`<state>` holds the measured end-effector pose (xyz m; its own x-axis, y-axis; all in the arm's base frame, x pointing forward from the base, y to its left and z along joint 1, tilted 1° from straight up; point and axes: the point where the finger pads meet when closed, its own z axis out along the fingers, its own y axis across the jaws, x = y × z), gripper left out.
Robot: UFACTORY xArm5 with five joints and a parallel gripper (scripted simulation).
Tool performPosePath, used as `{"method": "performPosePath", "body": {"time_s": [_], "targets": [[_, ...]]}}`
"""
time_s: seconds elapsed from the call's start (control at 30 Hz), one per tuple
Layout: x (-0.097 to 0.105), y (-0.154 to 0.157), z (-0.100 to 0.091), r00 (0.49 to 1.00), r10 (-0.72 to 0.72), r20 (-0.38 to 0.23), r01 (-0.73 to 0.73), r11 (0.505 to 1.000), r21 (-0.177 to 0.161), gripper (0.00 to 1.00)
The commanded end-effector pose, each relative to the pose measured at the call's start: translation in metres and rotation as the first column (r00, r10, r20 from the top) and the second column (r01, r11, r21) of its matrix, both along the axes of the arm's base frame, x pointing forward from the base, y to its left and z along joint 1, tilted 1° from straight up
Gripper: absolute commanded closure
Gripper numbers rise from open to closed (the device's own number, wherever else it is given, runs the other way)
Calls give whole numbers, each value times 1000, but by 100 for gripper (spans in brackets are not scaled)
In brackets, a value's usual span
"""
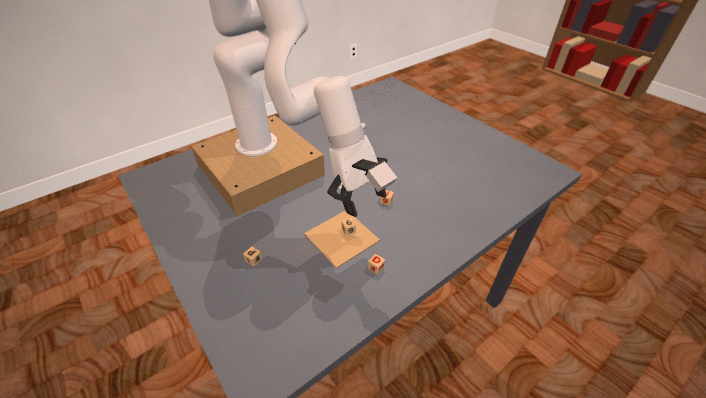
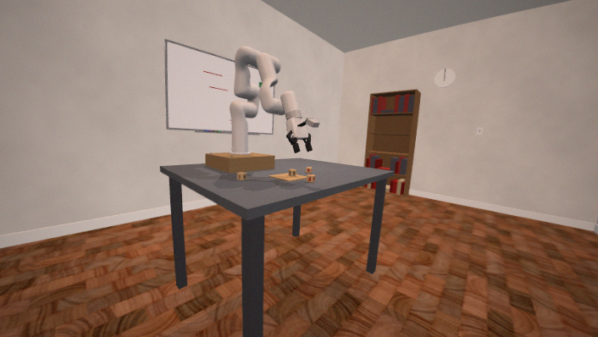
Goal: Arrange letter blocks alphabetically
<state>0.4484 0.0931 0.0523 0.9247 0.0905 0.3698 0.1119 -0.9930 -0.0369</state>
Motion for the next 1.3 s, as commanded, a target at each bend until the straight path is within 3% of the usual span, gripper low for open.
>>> {"method": "performPosePath", "body": {"time_s": [0.0,0.33,0.4,0.43,0.63,0.9,0.97,1.0,1.1,1.27], "targets": [[8,-1,-2,991,-123,-51,125,992,32,0],[22,-4,-9,910,-382,-164,396,916,66,0],[22,-4,-9,910,-382,-164,396,916,66,0],[25,-5,-10,875,-444,-191,463,884,67,0],[31,-7,-13,783,-571,-247,600,798,57,0],[39,-11,-16,614,-725,-312,768,641,21,0],[39,-11,-16,614,-725,-312,768,641,21,0],[41,-12,-17,543,-772,-330,819,574,2,0],[43,-13,-17,486,-804,-341,853,522,-13,0],[47,-16,-18,348,-866,-359,919,391,-53,0]]}}
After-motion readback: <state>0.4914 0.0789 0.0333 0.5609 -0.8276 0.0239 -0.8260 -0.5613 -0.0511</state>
